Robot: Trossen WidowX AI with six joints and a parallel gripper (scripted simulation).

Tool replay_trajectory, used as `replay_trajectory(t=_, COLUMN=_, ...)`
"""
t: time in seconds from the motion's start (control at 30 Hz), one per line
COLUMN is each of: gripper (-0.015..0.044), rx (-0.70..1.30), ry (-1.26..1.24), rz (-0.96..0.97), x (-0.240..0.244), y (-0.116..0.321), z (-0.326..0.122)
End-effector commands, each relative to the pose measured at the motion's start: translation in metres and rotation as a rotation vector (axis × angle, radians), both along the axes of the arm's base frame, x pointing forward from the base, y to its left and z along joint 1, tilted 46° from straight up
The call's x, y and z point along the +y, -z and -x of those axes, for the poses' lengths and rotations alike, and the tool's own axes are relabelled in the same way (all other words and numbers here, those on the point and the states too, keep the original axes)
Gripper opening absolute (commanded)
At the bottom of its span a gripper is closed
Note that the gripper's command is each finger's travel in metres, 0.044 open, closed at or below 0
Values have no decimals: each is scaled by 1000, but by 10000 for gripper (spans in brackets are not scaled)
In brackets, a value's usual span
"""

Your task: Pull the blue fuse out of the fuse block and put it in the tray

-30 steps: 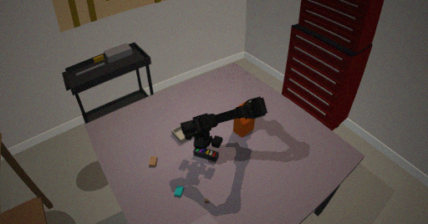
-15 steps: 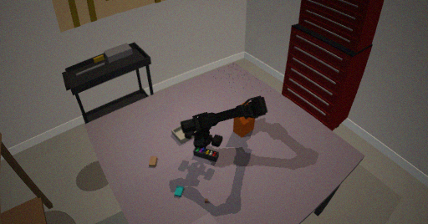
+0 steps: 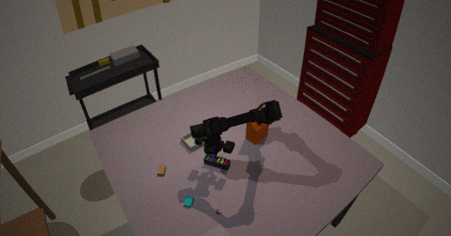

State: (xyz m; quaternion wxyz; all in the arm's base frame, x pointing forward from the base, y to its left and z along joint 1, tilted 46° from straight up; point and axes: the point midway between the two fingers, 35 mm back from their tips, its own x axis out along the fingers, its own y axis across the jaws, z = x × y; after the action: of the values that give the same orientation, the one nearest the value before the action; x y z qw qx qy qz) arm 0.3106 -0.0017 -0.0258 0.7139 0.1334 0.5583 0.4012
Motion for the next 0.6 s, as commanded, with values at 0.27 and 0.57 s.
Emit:
replay_trajectory(t=0.27, gripper=0, rx=-5, ry=-2, rz=7, x=-15, y=-13, z=0)
replay_trajectory(t=0.57, gripper=0, rx=-5, ry=1, rz=17, x=-40, y=6, z=-3)
